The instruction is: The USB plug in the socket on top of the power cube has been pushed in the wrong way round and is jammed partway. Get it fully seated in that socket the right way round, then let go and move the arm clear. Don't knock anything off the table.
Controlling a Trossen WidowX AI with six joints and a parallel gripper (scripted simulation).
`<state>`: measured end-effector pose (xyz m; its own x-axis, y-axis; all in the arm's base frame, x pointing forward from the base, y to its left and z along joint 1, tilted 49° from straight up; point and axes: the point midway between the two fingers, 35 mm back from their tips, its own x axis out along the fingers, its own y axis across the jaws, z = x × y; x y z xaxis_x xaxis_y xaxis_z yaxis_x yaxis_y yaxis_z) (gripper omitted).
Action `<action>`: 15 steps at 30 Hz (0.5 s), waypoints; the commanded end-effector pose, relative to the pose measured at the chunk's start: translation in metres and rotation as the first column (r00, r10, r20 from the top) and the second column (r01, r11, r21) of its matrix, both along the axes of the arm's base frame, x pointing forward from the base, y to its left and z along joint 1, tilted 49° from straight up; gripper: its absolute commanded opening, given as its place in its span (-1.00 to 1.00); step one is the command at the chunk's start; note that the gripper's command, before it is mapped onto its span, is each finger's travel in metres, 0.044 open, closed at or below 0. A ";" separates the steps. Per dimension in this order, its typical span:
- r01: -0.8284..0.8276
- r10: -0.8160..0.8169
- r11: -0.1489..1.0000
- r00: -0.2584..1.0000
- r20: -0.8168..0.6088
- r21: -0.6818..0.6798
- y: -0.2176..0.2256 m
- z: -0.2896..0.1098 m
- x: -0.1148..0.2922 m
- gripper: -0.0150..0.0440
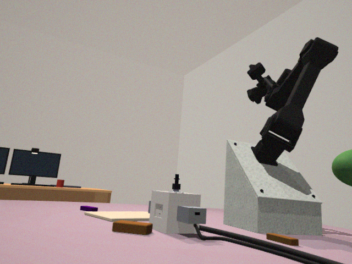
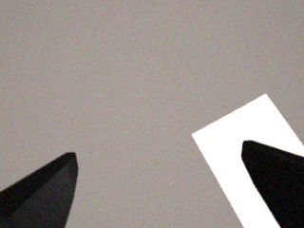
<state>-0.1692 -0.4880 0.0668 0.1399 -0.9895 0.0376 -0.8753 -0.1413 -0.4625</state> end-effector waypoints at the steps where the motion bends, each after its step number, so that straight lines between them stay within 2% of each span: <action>1: -0.009 0.009 1.000 1.000 0.006 0.007 -0.002 -0.001 0.004 0.95; 7: -0.239 0.214 0.957 0.964 0.157 0.164 -0.024 -0.019 0.111 1.00; 15: -0.511 0.409 0.793 0.850 0.330 0.331 -0.008 -0.037 0.254 1.00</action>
<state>0.0300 -0.5103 0.0403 0.5262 -0.8302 -0.1839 -0.6676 -0.2694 -0.6941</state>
